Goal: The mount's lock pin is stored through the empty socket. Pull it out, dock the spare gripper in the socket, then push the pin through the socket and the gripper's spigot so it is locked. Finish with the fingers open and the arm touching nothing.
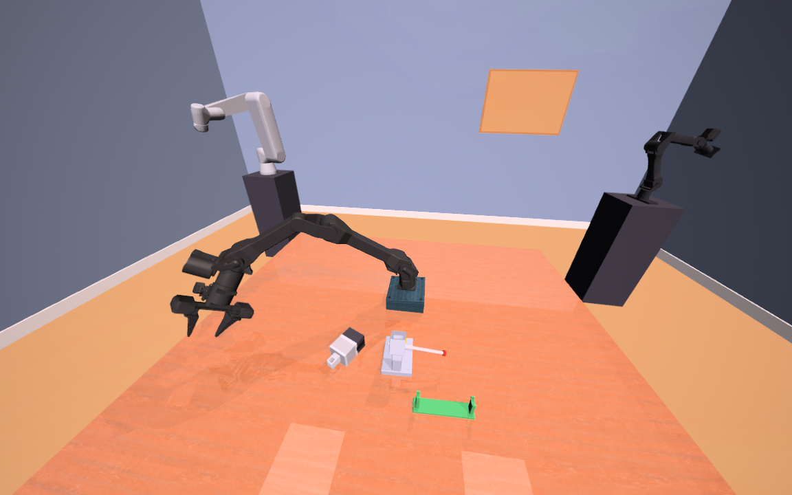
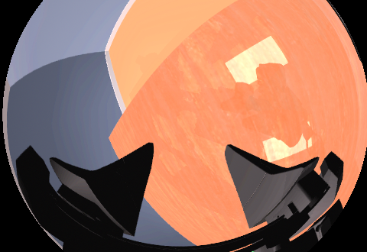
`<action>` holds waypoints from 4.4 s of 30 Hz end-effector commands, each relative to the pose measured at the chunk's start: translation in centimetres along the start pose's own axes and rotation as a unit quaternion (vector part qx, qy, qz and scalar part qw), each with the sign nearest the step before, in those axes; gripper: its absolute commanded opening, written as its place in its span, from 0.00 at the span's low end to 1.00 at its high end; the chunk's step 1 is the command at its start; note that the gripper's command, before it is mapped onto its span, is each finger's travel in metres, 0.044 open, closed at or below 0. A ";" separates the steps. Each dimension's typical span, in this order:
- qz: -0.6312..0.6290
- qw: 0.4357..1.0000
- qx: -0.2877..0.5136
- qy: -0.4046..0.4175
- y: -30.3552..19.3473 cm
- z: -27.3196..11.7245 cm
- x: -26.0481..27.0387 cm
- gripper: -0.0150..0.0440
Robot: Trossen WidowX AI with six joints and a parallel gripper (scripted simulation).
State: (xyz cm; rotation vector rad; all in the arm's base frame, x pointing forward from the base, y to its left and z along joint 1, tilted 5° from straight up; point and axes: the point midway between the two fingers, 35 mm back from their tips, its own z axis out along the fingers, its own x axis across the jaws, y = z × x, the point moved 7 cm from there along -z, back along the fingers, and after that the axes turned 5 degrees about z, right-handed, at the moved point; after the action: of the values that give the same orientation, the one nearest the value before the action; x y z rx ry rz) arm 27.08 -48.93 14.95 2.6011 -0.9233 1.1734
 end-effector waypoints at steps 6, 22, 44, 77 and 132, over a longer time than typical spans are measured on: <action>-0.270 0.958 0.072 -0.061 -14.2 -0.1 0.8 0.76; -0.711 0.661 0.222 -0.090 -35.9 -6.7 -4.8 0.76; -0.935 -0.086 0.344 0.019 -48.8 -24.0 -19.4 0.76; -0.877 -0.326 0.345 0.068 -48.5 -22.9 -28.7 0.76; -0.877 -0.326 0.345 0.068 -47.9 -19.1 -31.8 0.25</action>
State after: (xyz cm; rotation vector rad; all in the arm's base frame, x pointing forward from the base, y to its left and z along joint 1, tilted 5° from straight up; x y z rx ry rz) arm 27.01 11.45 10.80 0.0436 -3.2244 0.0860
